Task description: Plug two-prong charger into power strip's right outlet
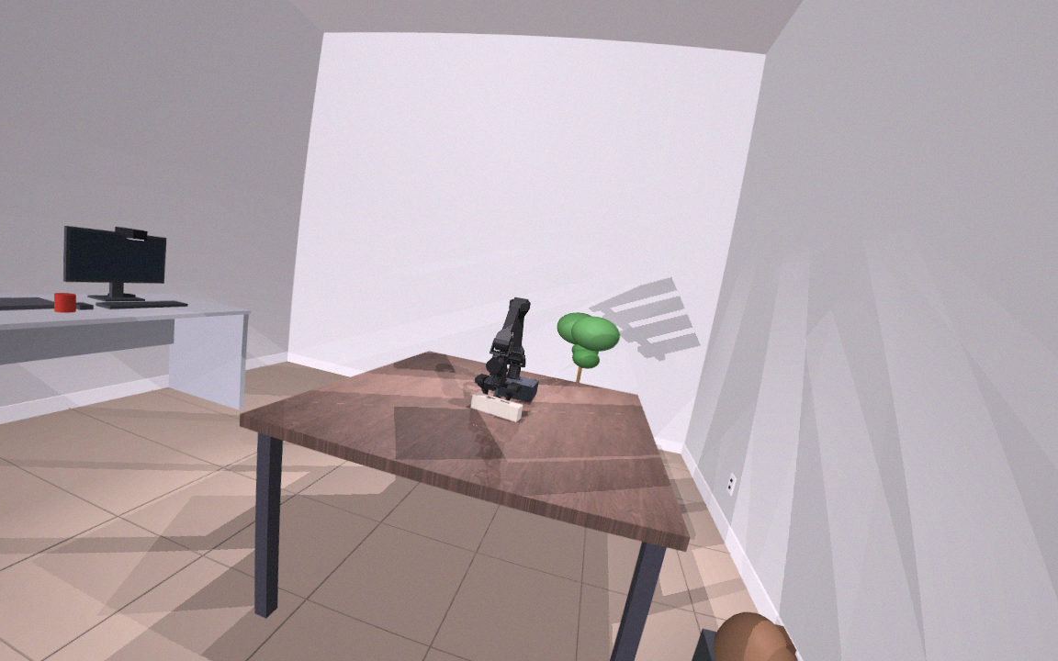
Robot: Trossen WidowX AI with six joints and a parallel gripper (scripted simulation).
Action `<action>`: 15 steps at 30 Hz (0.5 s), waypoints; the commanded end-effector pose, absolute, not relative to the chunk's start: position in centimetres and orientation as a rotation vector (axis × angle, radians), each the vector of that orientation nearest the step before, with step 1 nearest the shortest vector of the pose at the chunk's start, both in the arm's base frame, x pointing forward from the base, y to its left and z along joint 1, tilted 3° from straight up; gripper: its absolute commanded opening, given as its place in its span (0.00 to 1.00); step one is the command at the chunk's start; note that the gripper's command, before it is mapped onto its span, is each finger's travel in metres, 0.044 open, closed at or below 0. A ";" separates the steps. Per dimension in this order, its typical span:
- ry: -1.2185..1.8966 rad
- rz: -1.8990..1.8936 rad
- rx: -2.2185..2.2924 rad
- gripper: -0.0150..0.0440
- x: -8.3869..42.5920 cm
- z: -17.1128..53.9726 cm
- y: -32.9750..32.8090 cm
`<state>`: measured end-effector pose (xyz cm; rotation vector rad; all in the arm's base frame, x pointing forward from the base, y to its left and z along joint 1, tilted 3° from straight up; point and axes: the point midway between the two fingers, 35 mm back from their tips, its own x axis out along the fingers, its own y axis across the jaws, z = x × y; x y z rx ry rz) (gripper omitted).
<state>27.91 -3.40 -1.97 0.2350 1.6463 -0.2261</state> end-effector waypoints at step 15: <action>1.640 -0.233 0.234 1.00 26.8 -1.9 -3.1</action>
